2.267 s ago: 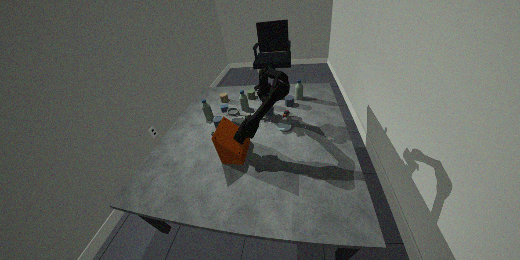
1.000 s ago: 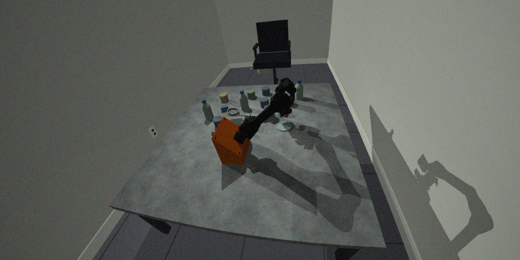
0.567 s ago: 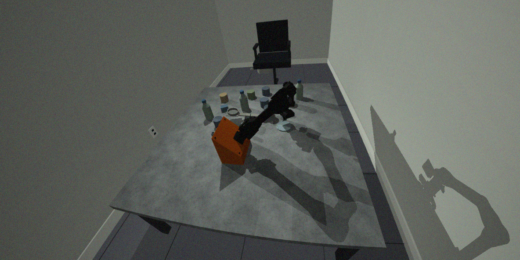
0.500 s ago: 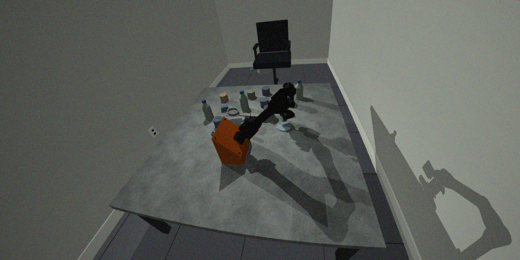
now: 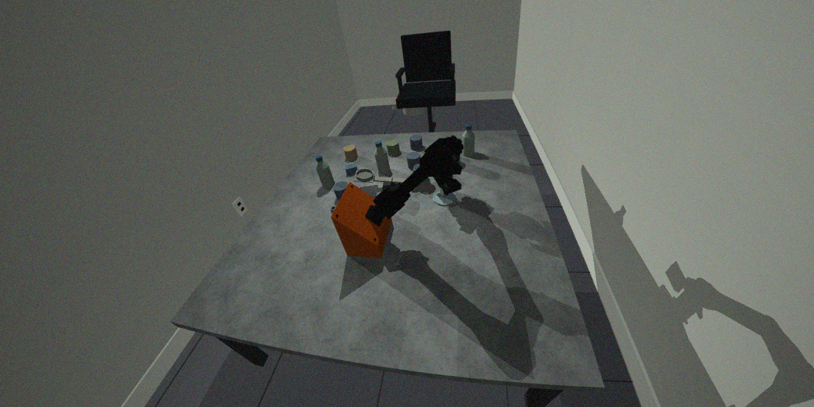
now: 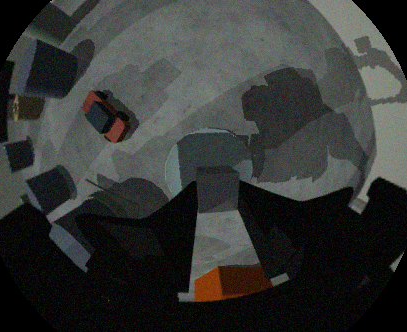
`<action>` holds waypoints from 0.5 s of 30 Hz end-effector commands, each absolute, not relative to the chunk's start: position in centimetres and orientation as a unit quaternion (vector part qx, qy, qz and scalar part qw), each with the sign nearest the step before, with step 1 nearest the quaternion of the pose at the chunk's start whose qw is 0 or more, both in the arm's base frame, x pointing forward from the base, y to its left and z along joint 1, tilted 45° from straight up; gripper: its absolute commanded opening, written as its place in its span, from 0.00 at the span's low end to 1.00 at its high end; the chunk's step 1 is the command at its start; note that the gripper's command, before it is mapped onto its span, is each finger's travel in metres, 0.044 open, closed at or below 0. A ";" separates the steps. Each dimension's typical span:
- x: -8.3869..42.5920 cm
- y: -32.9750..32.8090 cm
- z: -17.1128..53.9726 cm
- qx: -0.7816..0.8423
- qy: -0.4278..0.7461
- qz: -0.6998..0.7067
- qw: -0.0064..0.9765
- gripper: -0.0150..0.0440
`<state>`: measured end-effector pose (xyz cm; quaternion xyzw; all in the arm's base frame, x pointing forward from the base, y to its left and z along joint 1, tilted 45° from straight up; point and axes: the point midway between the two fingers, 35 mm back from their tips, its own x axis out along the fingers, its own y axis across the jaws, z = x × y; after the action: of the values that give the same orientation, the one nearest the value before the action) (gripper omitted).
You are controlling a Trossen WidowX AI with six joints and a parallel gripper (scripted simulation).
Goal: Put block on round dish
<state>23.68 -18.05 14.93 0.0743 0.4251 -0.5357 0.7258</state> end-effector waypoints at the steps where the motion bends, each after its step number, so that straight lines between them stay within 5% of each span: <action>1: 23.7 -18.3 14.4 0.073 0.429 -0.533 0.725 0.25; 9: 23.7 -19.2 13.6 0.073 0.429 -0.533 0.725 0.25; 15: 23.7 -19.0 14.0 0.074 0.426 -0.536 0.725 0.52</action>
<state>23.71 -18.97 13.96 0.0735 0.4262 -0.5354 0.7255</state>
